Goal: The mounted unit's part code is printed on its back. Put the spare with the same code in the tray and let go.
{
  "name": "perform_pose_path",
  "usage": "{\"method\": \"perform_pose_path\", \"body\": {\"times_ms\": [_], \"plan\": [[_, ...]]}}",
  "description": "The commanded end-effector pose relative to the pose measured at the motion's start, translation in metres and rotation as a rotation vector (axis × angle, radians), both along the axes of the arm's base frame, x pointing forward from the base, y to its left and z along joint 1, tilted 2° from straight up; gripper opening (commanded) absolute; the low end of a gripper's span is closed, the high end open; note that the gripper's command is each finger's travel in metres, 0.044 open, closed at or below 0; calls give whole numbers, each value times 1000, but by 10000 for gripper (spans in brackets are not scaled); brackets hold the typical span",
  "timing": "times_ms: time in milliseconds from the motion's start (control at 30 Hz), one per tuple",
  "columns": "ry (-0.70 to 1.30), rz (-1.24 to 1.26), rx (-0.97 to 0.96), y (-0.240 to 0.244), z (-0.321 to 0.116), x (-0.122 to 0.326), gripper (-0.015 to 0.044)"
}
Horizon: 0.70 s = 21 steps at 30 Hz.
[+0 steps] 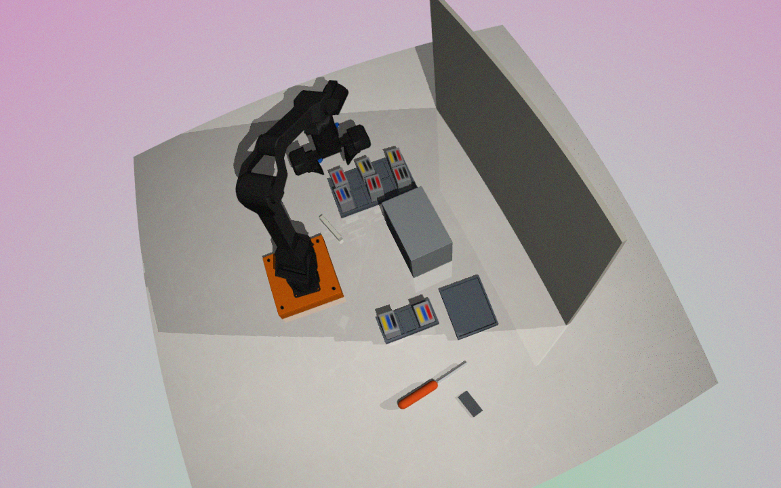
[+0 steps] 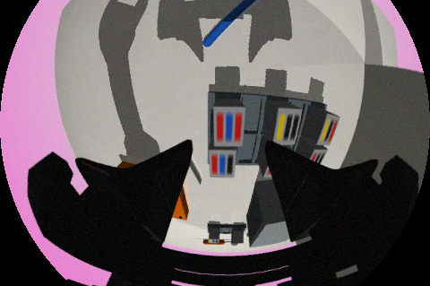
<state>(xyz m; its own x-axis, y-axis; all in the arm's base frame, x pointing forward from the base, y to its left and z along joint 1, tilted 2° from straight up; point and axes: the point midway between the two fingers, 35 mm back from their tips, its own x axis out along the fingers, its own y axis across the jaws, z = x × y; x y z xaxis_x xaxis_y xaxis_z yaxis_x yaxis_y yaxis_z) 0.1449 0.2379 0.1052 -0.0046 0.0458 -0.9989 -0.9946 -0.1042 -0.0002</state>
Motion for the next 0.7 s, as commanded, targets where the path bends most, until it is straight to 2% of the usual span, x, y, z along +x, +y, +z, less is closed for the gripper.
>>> {"method": "perform_pose_path", "body": {"times_ms": [0, 667], "plan": [[1, 5, -2, 1, -7, 0, 300], [1, 5, -2, 3, -40, 2, 300]]}}
